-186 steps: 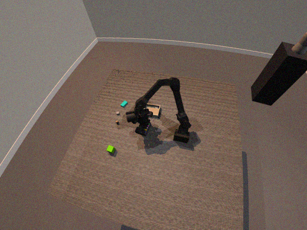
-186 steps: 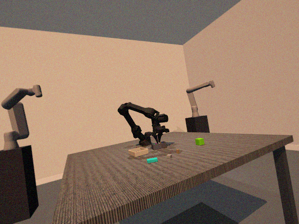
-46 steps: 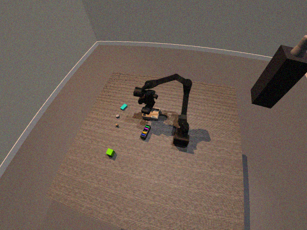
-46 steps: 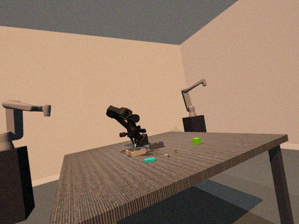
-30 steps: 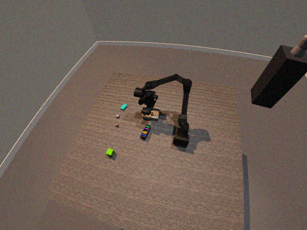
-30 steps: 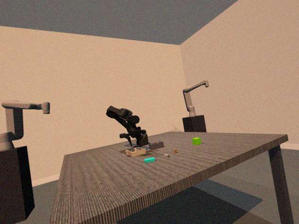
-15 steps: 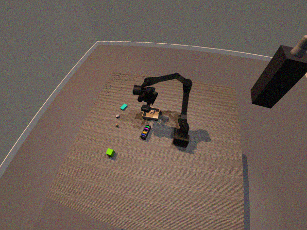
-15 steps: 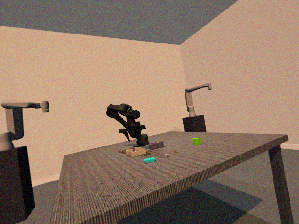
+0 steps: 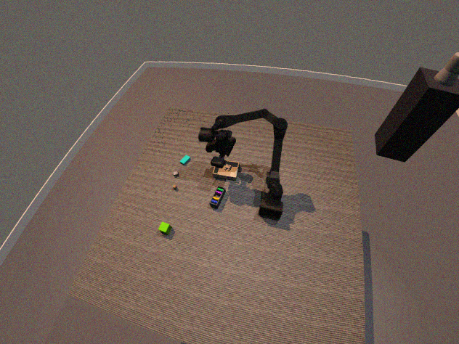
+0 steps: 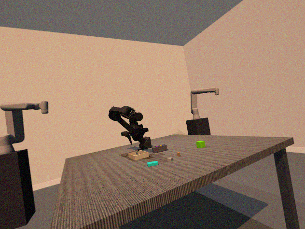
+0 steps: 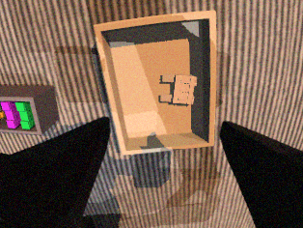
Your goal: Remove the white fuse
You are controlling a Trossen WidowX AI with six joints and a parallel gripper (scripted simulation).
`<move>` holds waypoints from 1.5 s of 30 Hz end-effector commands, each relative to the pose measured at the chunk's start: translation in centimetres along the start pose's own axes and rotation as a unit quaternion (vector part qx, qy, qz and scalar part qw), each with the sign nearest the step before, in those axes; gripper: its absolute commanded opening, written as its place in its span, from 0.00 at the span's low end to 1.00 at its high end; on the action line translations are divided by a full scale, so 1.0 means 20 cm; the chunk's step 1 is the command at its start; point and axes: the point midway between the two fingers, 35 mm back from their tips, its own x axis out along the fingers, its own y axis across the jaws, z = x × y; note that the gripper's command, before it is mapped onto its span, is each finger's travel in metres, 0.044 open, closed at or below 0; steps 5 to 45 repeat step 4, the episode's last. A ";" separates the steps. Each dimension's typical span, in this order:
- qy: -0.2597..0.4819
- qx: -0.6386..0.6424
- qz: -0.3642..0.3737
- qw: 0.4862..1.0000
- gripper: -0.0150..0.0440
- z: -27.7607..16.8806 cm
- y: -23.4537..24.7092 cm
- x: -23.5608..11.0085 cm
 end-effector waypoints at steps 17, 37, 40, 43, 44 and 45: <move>0.000 0.000 0.000 1.000 0.81 0.00 0.00 0.00; 0.000 0.000 0.000 1.000 0.81 0.00 0.00 0.00; 0.000 0.000 0.000 1.000 0.81 0.00 0.00 0.00; 0.000 0.000 0.000 1.000 0.81 0.00 0.00 0.00; 0.000 0.000 0.000 1.000 0.81 0.00 0.00 0.00; 0.000 0.000 0.000 1.000 0.81 0.00 0.00 0.00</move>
